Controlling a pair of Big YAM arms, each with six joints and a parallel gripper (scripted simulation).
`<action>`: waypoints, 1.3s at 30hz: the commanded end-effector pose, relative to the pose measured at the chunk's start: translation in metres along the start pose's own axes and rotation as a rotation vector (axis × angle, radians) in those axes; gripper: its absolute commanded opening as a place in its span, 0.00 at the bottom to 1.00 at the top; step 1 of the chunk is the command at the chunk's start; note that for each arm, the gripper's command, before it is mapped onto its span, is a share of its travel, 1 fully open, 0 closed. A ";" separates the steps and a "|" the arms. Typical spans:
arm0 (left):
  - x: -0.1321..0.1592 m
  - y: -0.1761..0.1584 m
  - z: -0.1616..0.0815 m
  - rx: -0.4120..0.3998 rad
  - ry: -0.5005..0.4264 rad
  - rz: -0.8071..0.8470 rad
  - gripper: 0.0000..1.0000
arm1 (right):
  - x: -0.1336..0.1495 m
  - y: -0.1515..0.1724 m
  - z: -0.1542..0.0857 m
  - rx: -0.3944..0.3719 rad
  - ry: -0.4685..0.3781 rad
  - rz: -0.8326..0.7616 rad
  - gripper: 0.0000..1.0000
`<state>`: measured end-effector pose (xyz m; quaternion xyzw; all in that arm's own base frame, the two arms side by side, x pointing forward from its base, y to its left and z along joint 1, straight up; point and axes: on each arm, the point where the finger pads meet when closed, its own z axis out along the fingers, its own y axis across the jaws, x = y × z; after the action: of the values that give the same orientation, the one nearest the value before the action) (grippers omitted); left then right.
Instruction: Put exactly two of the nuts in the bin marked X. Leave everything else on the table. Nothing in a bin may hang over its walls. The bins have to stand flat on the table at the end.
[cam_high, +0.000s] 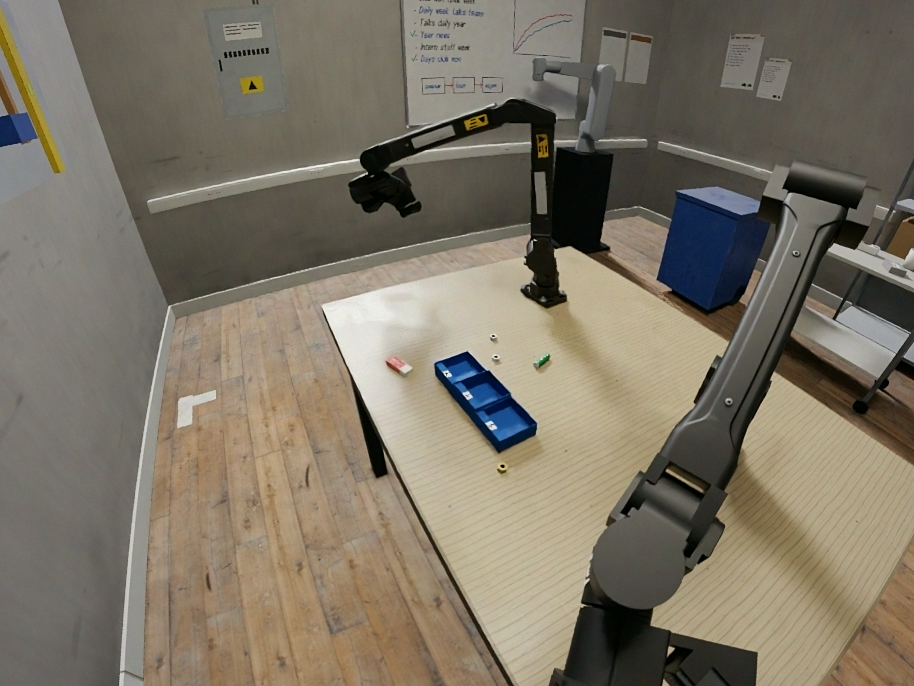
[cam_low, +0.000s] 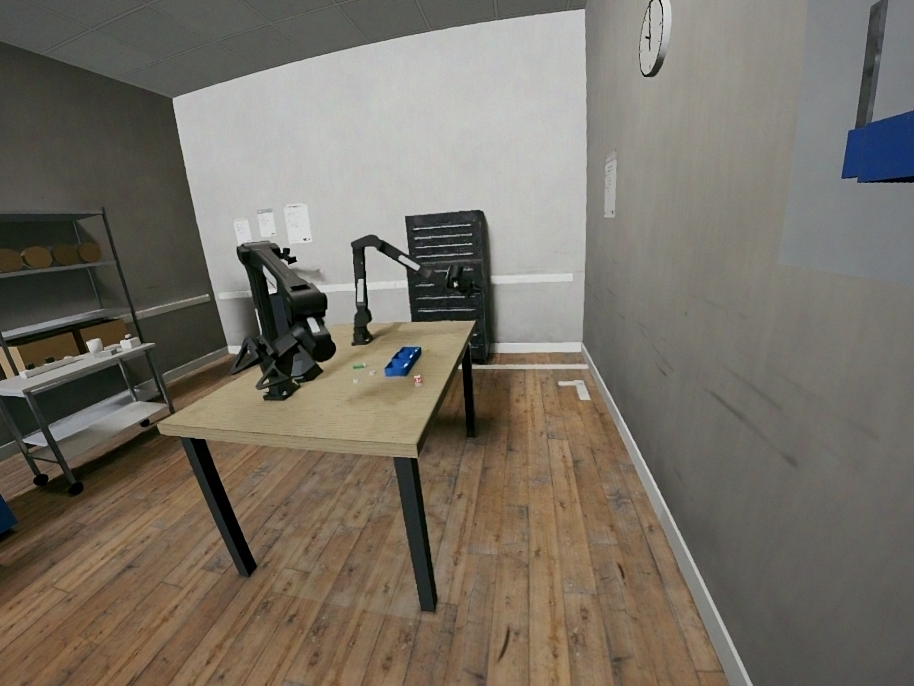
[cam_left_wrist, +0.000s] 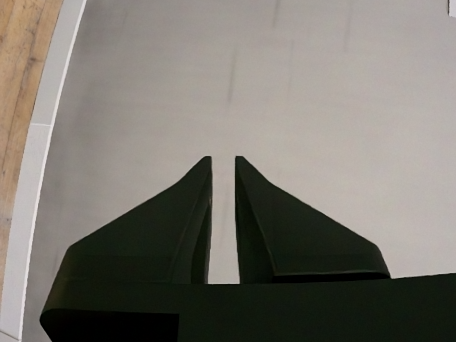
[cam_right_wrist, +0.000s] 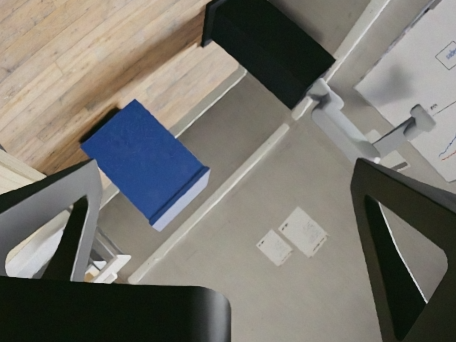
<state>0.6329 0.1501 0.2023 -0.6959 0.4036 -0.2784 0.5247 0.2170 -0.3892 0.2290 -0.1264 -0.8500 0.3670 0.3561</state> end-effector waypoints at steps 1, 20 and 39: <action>0.041 -0.011 -0.001 0.005 0.031 0.043 0.09 | 0.003 -0.005 0.003 -0.004 0.003 0.015 1.00; 0.140 0.041 -0.060 -0.176 0.236 0.316 0.09 | 0.003 -0.005 0.003 -0.004 0.003 0.015 1.00; 0.237 0.028 -0.158 -0.246 0.522 0.623 0.09 | 0.003 -0.005 0.003 -0.004 0.003 0.015 1.00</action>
<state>0.6108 -0.1111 0.1661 -0.5389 0.7299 -0.2058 0.3666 0.2170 -0.3892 0.2290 -0.1264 -0.8500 0.3670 0.3561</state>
